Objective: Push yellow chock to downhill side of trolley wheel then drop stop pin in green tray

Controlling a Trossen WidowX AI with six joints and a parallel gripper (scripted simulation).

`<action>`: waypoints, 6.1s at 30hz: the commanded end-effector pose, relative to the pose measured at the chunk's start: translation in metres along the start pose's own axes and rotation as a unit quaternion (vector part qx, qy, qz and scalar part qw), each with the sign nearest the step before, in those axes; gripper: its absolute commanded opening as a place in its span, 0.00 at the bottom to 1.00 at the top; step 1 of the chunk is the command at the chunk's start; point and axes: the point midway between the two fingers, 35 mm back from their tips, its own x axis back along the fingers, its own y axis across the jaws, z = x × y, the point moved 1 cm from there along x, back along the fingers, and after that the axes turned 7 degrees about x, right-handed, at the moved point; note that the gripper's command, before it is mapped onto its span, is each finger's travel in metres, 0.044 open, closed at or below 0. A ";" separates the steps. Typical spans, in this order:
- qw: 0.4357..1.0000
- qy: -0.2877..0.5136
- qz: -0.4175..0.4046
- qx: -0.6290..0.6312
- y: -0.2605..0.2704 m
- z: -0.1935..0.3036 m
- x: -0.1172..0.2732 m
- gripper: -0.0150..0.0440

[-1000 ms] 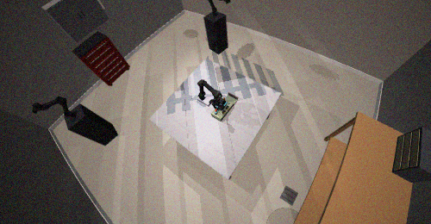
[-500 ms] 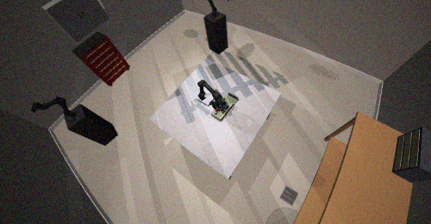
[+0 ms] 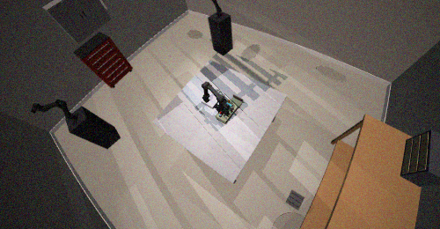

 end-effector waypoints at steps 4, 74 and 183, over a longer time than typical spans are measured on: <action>1.000 0.000 0.000 0.000 0.000 0.000 -0.001 0.53; 1.000 0.000 -0.004 0.004 0.003 0.005 0.038 0.25; 1.000 -0.008 -0.006 0.005 0.066 -0.160 0.060 0.25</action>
